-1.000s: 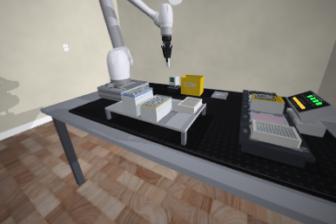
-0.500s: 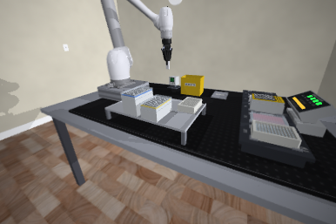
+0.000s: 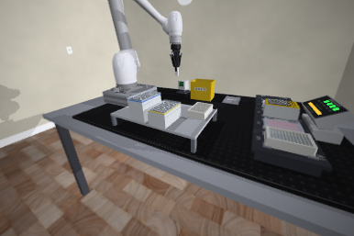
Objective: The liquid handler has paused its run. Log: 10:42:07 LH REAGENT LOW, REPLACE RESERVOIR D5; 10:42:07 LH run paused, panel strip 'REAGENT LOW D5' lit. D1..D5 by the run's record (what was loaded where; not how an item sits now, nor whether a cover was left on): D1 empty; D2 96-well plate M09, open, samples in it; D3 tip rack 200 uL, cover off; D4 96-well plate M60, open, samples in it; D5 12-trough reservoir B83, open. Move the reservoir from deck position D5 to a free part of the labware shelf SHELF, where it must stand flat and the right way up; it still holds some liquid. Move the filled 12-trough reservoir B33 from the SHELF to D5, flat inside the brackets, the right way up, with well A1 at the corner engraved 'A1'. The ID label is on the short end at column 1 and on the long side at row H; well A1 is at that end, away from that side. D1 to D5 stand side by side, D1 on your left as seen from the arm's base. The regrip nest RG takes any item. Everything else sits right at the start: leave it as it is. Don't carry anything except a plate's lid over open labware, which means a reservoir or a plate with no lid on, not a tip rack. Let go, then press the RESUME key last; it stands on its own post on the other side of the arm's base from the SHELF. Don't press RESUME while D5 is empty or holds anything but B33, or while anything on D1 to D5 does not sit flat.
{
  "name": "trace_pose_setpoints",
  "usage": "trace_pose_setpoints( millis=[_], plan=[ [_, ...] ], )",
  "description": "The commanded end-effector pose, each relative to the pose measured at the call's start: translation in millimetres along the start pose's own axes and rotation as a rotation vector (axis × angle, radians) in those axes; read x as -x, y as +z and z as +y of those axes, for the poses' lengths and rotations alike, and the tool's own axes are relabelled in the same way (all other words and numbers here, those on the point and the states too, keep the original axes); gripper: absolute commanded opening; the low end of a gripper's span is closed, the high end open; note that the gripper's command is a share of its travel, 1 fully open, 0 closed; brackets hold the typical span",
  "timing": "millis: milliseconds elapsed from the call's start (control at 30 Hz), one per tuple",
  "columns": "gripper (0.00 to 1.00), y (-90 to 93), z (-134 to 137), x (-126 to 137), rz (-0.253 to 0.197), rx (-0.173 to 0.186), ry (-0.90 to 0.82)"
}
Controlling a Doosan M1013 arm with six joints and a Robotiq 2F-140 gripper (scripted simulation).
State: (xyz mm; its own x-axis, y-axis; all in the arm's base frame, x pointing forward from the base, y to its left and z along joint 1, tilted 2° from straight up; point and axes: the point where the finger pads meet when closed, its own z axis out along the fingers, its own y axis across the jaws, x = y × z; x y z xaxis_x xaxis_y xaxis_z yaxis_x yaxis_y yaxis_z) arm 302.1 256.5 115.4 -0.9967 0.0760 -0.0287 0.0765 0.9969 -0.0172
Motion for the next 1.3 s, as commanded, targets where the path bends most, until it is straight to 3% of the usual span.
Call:
trace_pose_setpoints(
  millis=[0,1267],
  plan=[
    [0.00,10.0,-4.7,-1.1,0.002,-0.011,-0.001],
    [0.00,66.7,-5.3,-1.2,0.002,-0.011,-0.001]
  ],
)
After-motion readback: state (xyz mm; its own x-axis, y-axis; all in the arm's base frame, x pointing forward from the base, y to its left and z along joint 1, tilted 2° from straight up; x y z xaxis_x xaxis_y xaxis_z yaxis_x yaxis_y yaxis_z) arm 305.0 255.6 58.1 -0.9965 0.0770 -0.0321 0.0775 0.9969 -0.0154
